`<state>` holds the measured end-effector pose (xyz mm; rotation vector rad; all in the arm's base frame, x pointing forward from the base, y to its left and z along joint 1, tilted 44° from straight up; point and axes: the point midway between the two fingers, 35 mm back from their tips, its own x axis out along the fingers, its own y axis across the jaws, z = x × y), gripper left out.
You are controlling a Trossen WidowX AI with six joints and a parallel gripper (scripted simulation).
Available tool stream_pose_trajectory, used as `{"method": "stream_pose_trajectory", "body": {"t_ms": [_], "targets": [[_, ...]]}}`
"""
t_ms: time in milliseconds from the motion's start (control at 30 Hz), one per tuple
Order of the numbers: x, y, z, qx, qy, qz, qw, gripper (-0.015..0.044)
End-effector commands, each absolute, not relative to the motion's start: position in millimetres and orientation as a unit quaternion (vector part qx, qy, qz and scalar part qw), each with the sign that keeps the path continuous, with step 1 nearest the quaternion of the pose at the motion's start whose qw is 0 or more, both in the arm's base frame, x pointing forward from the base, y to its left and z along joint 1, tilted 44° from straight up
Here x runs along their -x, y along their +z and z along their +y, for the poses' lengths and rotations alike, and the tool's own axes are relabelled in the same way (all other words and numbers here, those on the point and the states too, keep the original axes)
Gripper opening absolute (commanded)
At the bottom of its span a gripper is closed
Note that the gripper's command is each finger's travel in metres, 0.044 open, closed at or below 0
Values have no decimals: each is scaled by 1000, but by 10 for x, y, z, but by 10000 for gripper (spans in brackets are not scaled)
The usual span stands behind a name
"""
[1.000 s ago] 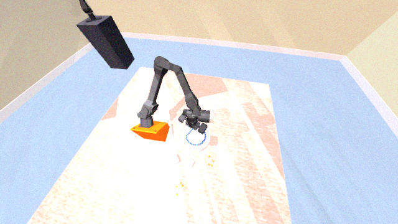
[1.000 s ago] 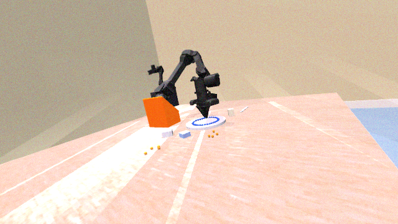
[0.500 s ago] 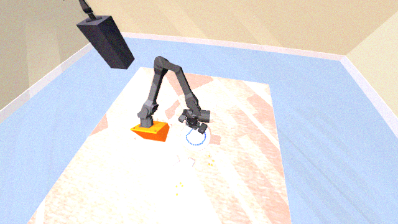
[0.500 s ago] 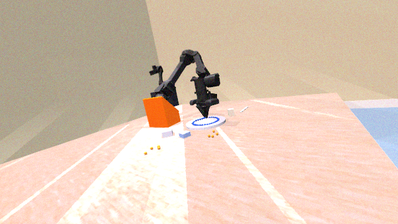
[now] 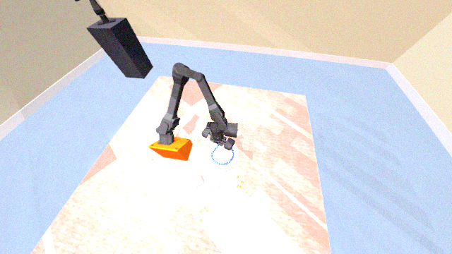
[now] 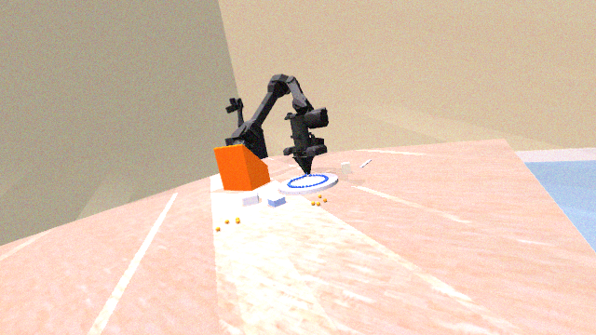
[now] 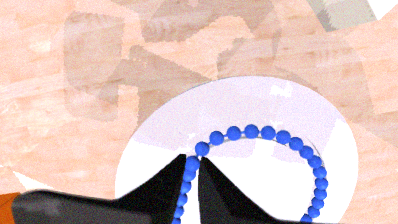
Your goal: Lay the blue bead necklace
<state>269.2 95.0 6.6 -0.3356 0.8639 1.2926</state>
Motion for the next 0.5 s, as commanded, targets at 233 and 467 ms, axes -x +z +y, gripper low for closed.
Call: {"method": "stream_pose_trajectory", "body": {"t_ms": [233, 467], "targets": [[-2649, 41, 989, 145, 581, 391, 699, 0], [-2671, 39, 998, 150, 581, 388, 700, 53]]}}
